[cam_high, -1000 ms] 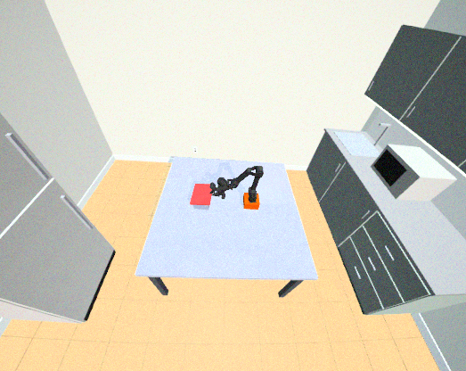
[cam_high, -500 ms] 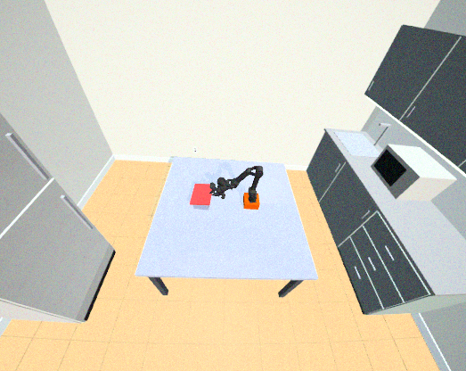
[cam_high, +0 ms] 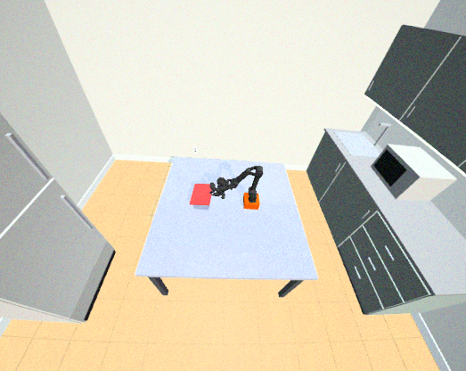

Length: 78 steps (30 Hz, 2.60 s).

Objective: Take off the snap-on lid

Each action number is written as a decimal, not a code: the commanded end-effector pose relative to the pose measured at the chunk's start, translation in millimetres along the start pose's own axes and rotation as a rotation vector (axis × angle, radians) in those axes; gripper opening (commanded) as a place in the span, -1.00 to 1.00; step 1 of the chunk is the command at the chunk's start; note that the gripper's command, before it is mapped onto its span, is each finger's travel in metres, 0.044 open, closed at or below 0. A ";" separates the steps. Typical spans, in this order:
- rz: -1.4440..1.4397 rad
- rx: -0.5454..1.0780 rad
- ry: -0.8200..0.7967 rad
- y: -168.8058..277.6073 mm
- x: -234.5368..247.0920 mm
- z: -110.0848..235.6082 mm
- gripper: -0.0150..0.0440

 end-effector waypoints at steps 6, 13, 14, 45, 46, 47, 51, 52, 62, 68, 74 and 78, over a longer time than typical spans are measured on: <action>0.000 0.000 -0.001 0.0 0.9 -0.8 -0.49; 0.000 0.000 -0.001 0.1 1.3 -1.3 -0.49; 0.000 0.000 -0.001 0.1 1.3 -1.3 -0.49; 0.001 -0.004 -0.003 5.8 33.7 19.8 -0.49; 0.001 -0.004 -0.003 6.0 35.0 20.3 -0.49; 0.001 -0.004 -0.003 6.2 36.3 20.8 -0.49; 0.001 -0.003 -0.004 7.1 41.5 22.7 -0.49; 0.001 -0.003 -0.004 7.3 42.8 23.2 -0.49; 0.001 -0.003 -0.004 9.6 57.2 26.5 -0.49; 0.001 -0.003 -0.005 11.1 66.7 27.5 -0.49; 0.001 -0.003 -0.005 12.5 75.5 29.2 -0.49; 0.001 -0.003 -0.006 13.6 82.1 29.6 -0.49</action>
Point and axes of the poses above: the point midway between the two fingers, 35 mm back from their tips, its own z axis back along the fingers, its own x axis across the jaws, y = z × x, the point moved 5 cm from there along z, back along the fingers, and after that the axes turned 9 degrees about -z, right-handed, at the moved point
